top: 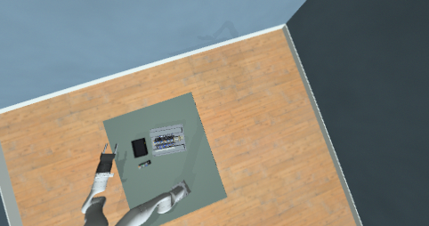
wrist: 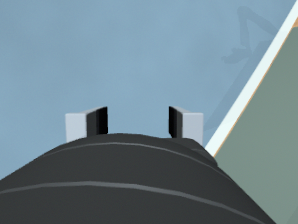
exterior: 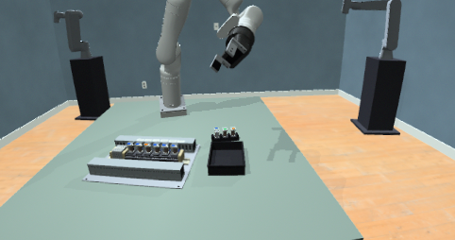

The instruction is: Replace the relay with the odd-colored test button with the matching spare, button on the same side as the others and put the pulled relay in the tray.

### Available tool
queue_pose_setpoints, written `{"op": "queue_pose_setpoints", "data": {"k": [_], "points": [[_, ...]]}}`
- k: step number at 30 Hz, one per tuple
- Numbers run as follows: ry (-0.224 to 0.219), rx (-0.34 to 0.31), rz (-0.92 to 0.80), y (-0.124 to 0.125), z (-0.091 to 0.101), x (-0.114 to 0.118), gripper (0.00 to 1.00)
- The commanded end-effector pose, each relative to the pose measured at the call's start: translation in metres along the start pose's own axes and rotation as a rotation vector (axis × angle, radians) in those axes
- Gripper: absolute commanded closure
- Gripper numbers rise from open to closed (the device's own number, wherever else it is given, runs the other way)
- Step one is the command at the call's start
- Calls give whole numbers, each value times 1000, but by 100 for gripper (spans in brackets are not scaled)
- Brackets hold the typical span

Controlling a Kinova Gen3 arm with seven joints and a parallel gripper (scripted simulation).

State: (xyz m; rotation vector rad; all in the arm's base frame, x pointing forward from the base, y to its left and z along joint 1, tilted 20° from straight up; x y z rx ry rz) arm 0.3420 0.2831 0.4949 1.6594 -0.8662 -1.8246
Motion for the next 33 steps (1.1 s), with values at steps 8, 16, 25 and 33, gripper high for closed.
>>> {"op": "queue_pose_setpoints", "data": {"k": [8,16,25,33], "points": [[4,-3,-13,27,13,2,0],[6,-7,-21,55,27,5,0],[4,-3,-12,73,37,8,0],[6,-7,-21,101,50,11,0]]}}
Point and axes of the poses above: the point where the finger pads meet when closed, its own z axis back along the fingers, its own x axis across the jaws, y = z × x, the point moved 9 cm from there along z, back along the fingers, and after that the axes turned 13 degrees about z, right-handed, at the moved point
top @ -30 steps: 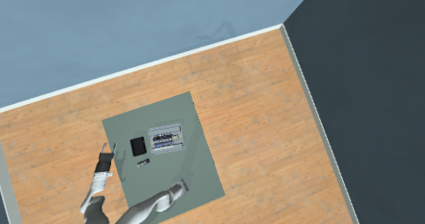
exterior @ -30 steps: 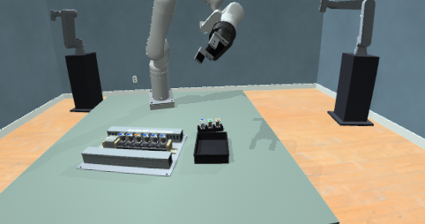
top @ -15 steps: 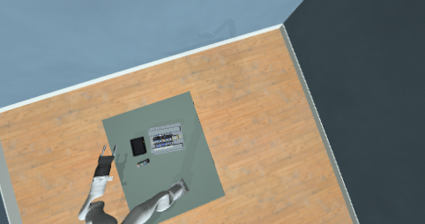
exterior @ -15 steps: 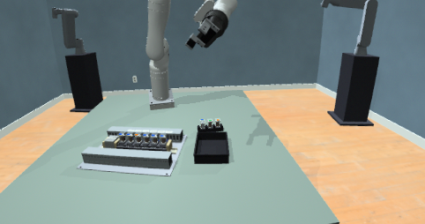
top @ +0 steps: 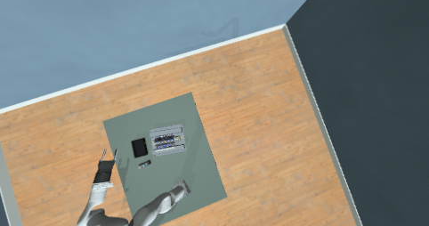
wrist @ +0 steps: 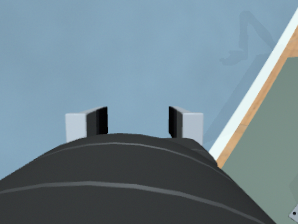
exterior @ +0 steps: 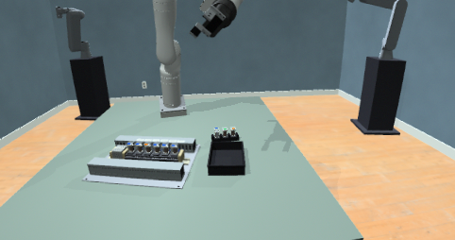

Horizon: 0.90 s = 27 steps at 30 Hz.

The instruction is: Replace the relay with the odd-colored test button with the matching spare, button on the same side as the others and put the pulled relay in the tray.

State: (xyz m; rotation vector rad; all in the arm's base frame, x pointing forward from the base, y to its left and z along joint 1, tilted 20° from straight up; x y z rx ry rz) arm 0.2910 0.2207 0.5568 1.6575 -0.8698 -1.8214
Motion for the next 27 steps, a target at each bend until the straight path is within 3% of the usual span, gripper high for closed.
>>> {"op": "queue_pose_setpoints", "data": {"k": [1,6,20,27], "points": [[6,-8,-26,15,6,1,0],[4,-3,-12,19,9,1,0],[6,-9,-28,68,33,7,0],[5,-5,-17,81,41,7,0]]}}
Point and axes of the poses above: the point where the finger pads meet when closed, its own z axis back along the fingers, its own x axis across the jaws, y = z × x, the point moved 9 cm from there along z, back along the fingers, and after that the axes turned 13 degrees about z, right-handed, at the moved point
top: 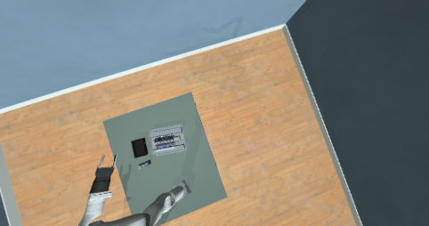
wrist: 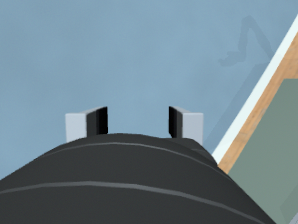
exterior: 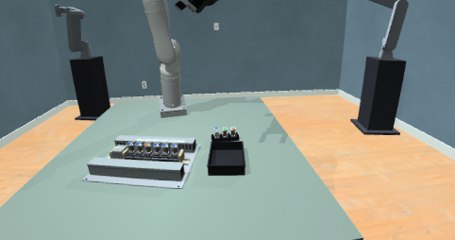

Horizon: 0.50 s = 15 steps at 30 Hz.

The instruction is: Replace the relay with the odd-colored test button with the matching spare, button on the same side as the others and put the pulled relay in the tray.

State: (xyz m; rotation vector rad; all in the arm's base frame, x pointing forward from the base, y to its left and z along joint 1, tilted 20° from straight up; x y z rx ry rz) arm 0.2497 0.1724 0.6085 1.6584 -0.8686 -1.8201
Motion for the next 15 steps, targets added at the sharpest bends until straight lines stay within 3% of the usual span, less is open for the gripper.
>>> {"op": "queue_pose_setpoints", "data": {"k": [1,10,15], "points": [[4,-5,-18,12,5,1,0],[5,-9,-28,44,20,4,0],[4,-5,-16,49,24,4,0]]}}
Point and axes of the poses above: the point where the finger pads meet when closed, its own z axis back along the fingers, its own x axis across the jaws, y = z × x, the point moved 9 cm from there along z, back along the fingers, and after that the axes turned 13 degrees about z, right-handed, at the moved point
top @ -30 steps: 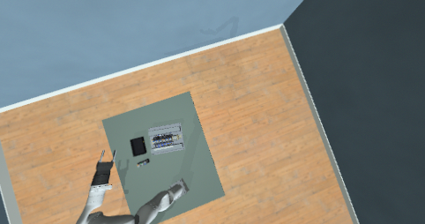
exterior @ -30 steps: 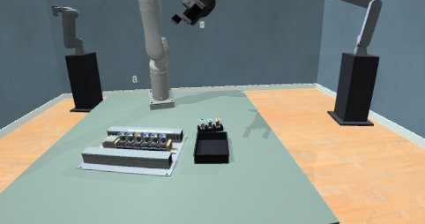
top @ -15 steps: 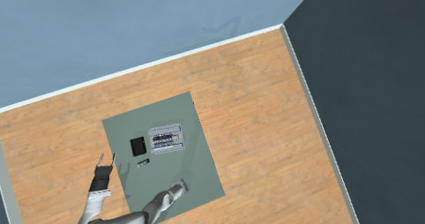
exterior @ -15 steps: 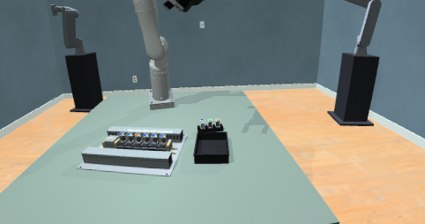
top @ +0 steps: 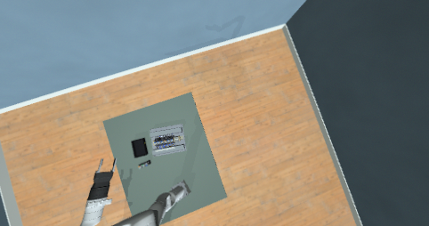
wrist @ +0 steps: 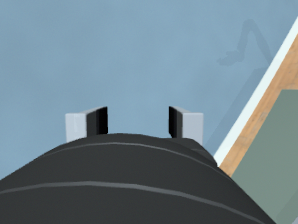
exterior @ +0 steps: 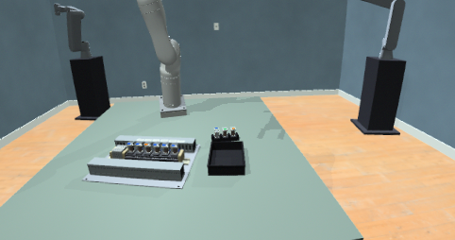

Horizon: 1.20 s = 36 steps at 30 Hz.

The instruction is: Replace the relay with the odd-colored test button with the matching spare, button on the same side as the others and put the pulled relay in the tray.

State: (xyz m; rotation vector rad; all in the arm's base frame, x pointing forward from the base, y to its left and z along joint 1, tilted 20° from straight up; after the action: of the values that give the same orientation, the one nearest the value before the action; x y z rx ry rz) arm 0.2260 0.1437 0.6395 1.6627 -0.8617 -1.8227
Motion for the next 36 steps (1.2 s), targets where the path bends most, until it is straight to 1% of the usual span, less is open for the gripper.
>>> {"op": "queue_pose_setpoints", "data": {"k": [1,12,15,29,32,36], "points": [[2,-3,-12,10,4,1,0],[3,-7,-22,49,22,5,0],[3,-3,-10,48,24,4,0],[3,-7,-22,98,46,10,0],[4,-3,-12,96,46,9,0],[3,-4,-15,103,49,10,0]]}}
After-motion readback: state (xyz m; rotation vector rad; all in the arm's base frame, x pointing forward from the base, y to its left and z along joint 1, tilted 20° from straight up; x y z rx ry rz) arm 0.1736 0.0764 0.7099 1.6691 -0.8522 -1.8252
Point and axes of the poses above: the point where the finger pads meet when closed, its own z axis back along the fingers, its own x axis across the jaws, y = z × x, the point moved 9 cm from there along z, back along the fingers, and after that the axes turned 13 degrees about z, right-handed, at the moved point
